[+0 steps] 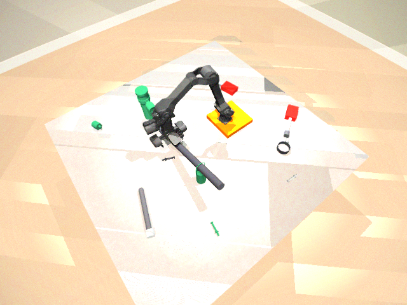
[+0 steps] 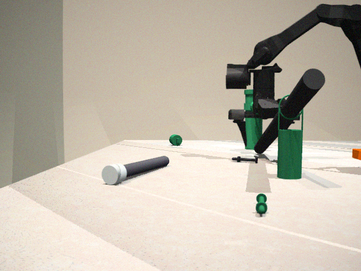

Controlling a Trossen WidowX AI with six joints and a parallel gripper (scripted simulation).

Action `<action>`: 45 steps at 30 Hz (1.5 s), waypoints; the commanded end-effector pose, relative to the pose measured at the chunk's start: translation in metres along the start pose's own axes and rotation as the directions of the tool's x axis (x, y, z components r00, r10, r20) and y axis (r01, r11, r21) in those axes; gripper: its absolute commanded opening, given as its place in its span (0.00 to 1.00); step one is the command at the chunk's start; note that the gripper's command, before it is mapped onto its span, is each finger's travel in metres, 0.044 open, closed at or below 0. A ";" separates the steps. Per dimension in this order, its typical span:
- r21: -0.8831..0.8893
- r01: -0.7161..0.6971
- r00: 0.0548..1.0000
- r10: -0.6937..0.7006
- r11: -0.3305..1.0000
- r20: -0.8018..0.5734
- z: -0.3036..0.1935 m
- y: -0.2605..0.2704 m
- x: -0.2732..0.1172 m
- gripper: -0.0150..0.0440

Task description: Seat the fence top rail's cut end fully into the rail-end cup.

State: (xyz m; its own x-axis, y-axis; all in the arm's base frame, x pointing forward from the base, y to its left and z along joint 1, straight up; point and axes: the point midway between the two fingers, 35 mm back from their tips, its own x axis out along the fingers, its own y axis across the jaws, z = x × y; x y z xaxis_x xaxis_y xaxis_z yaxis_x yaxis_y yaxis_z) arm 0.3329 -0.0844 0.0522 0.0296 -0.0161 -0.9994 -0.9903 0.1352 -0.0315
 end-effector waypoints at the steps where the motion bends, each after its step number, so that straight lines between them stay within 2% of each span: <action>1: -0.005 -0.006 1.000 0.006 1.000 0.002 0.000 0.002 0.005 0.96; 7: -0.005 -0.006 1.000 0.006 1.000 0.002 0.000 0.002 0.005 0.69; 27: -0.005 -0.006 1.000 0.006 1.000 0.002 0.000 0.002 0.005 0.46; 32: -0.005 -0.006 1.000 0.006 1.000 0.002 0.000 0.002 -0.001 0.25; 37: 0.001 -0.012 0.998 0.012 1.000 -0.055 -0.002 0.002 -0.014 0.25; 45: 0.021 -0.008 0.968 0.013 1.000 -0.251 -0.008 0.006 -0.065 0.25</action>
State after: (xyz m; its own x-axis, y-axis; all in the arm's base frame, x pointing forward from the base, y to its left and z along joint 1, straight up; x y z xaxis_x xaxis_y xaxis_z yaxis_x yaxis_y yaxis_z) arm 0.3225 -0.0888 0.0862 -0.0414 -0.1777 -0.9832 -0.9890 0.1475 0.0150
